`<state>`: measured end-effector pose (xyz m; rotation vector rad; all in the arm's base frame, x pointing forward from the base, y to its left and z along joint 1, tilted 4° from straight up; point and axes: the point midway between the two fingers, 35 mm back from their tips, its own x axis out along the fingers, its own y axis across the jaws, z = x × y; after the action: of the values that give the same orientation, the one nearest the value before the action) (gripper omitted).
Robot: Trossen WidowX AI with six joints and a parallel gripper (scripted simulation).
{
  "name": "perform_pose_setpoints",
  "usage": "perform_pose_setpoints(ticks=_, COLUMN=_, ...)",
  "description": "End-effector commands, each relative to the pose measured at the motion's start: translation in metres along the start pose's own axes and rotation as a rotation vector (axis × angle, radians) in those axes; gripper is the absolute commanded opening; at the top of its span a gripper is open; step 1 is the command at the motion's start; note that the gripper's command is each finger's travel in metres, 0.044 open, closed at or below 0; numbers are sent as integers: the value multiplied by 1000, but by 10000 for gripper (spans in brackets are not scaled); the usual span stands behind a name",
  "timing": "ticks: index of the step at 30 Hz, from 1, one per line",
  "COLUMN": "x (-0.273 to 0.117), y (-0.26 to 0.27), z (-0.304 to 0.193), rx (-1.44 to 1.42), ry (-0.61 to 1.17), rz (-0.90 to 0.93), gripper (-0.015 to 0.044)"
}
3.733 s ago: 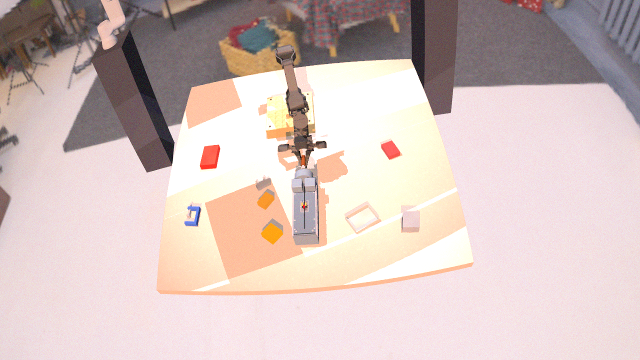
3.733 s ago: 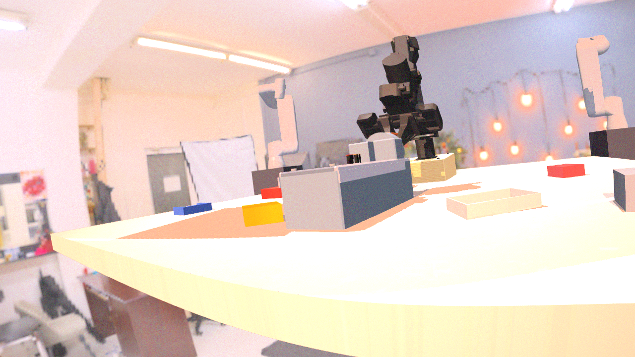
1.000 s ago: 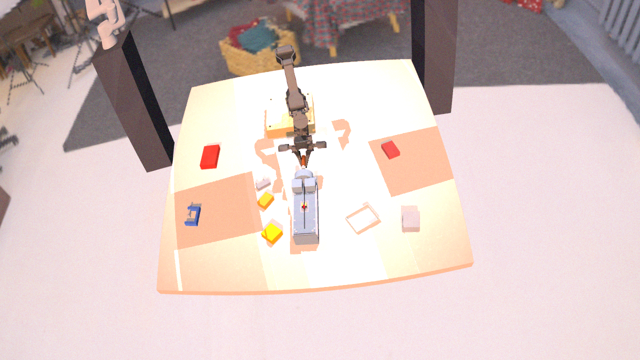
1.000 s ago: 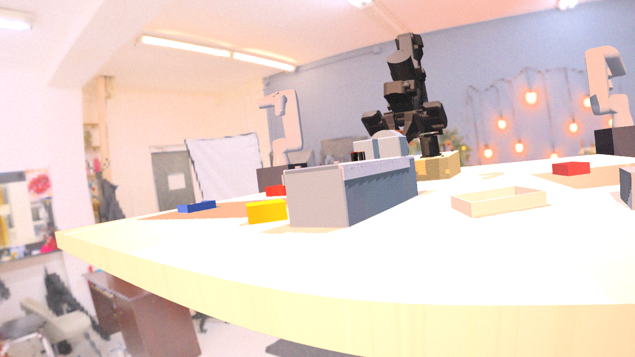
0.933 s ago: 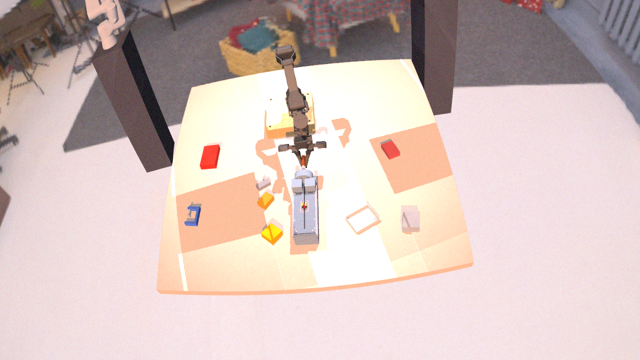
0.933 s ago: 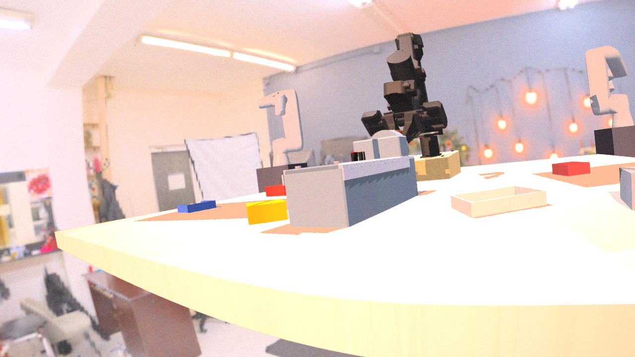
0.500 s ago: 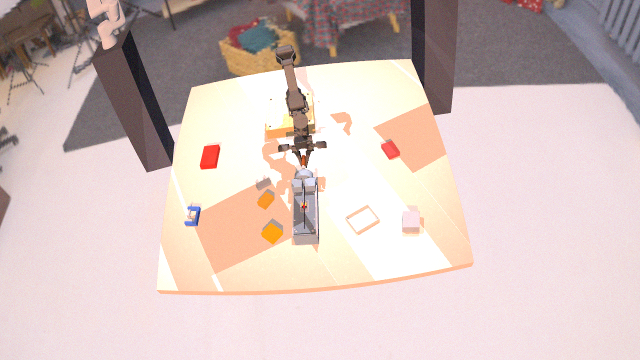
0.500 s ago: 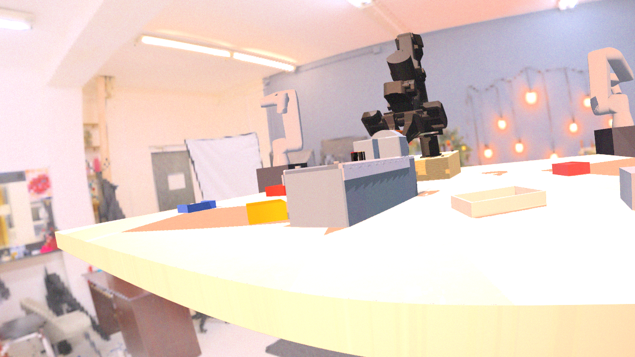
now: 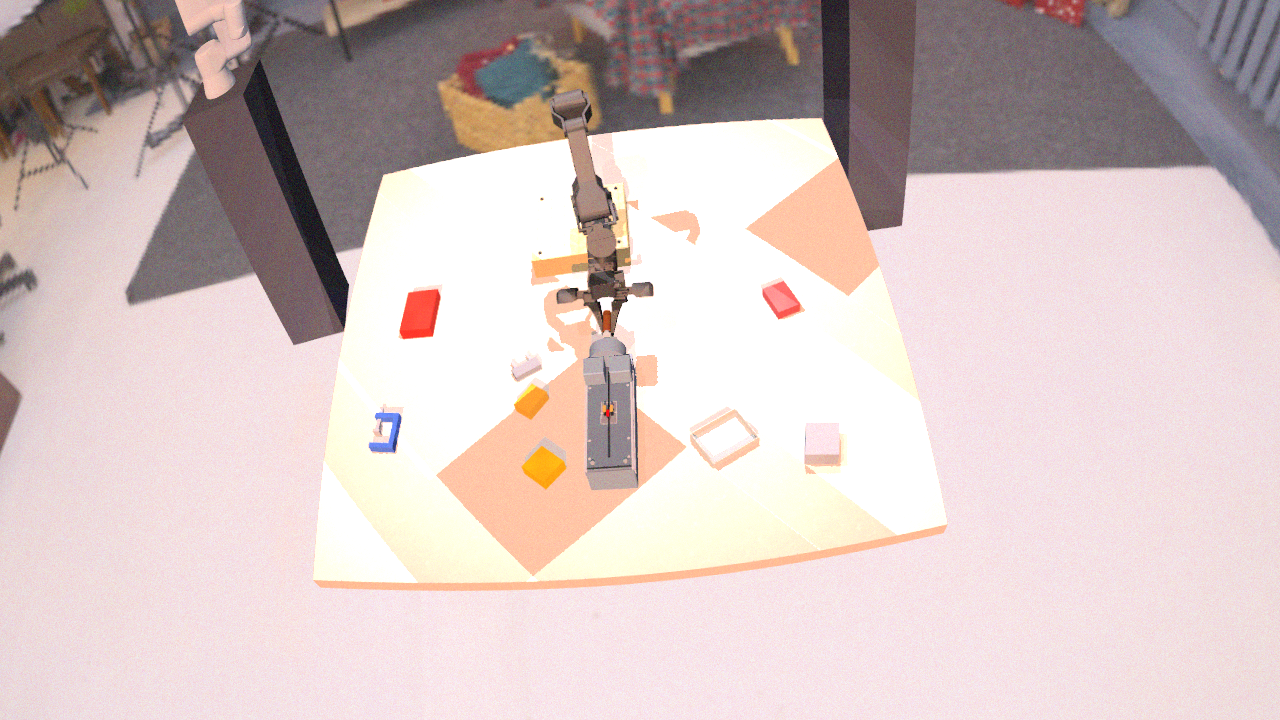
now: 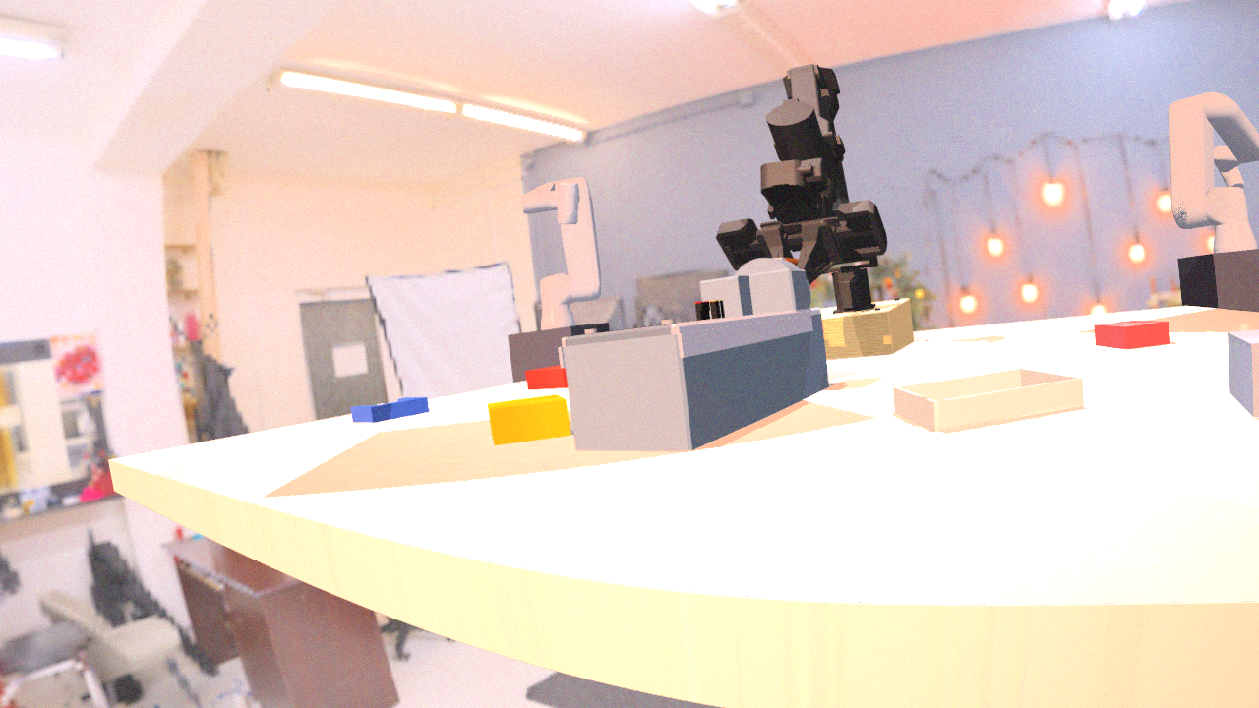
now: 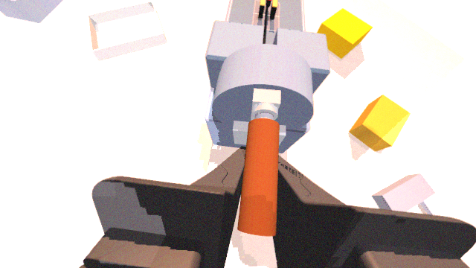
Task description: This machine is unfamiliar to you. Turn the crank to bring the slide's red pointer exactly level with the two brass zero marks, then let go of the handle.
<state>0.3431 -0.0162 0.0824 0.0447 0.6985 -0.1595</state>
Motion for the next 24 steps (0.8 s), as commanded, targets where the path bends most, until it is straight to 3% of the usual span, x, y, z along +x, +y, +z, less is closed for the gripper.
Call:
perform_pose_setpoints(ticks=1, x=0, y=1, z=0, rx=4, ry=-1, rz=8, gripper=0)
perform_pose_setpoints(ticks=23, x=0, y=0, z=0, rx=0, ry=0, rz=0, gripper=0)
perform_pose_setpoints(ticks=24, x=0, y=0, z=0, rx=0, ry=0, rz=0, gripper=26)
